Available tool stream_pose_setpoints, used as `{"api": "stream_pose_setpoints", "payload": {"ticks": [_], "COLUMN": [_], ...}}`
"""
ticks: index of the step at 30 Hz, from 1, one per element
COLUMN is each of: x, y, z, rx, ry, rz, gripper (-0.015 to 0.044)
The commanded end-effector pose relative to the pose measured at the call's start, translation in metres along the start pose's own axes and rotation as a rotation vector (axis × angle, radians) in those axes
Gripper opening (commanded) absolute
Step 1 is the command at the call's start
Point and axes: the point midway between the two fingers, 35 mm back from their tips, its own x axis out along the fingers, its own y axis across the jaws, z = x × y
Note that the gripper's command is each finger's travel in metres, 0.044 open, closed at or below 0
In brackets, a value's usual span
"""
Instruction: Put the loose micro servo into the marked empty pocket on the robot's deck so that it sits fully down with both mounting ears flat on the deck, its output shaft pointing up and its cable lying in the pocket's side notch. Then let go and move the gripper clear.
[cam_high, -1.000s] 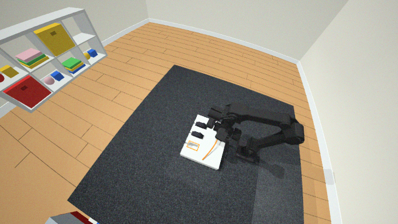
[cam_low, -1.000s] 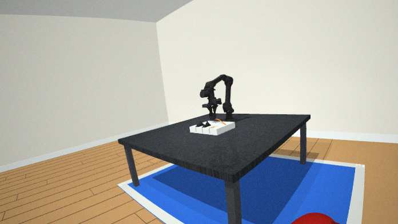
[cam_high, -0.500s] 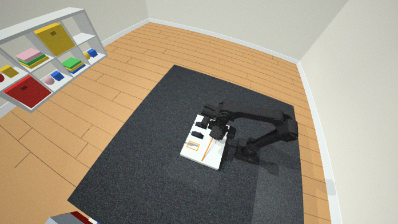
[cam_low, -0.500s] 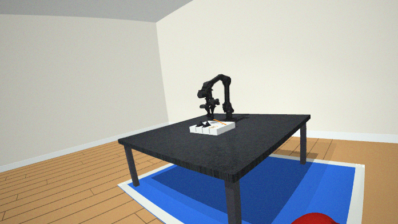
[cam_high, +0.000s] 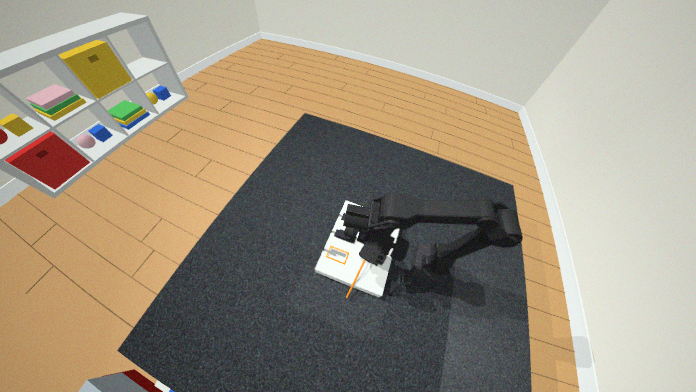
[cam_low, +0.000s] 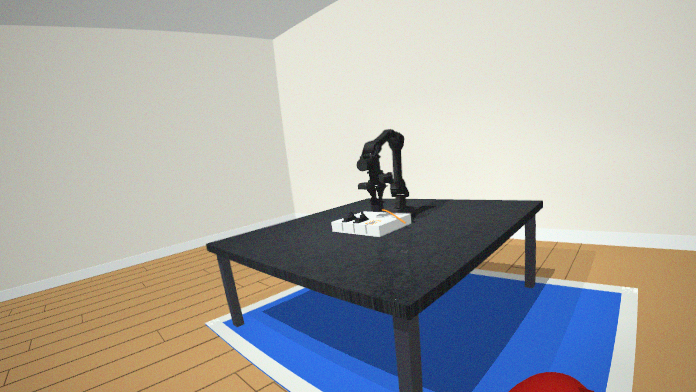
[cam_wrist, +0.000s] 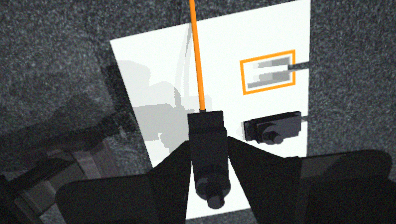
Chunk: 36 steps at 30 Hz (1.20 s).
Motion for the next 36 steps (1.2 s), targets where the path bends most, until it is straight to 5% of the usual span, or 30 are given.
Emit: {"api": "stream_pose_setpoints", "payload": {"ticks": [1,13,36], "x": [-0.001,-0.001,-0.001], "y": [0.001,0.003,0.003], "z": [0.021,0.041,0.041], "rx": [0.001,0.057,0.837], "ry": [-0.006,-0.008,-0.009], "rz": [-0.003,-0.003,0.001], "gripper": [0.0,0.0,0.0]}}
